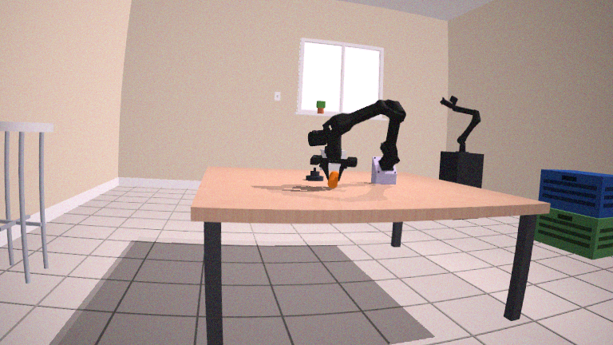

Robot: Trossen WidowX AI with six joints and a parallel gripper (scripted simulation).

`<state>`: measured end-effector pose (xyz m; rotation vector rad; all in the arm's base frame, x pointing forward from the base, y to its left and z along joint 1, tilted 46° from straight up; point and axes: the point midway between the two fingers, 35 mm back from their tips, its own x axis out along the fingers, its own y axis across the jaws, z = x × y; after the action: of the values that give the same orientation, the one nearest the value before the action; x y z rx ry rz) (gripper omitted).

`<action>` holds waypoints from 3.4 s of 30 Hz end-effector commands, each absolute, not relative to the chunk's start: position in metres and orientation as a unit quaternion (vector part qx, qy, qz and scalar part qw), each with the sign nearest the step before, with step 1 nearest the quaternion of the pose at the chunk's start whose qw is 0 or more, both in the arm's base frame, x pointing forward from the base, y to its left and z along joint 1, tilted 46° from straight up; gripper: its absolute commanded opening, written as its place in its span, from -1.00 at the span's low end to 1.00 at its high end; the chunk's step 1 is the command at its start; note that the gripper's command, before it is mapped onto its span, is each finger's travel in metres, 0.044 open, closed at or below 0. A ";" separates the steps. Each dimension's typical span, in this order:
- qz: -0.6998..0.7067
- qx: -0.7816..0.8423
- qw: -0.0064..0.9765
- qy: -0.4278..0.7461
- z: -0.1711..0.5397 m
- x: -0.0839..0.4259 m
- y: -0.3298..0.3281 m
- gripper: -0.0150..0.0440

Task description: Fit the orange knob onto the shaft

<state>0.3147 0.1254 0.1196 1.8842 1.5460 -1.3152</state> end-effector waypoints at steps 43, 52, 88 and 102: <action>-0.611 0.540 0.313 0.487 0.144 0.328 0.146 0.12; -0.610 0.541 0.313 0.487 0.145 0.329 0.146 0.12; -0.607 0.543 0.315 0.487 0.146 0.329 0.148 0.39; -0.607 0.543 0.315 0.487 0.146 0.329 0.148 0.66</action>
<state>0.3293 0.1483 0.1465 1.4307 1.2827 -1.5992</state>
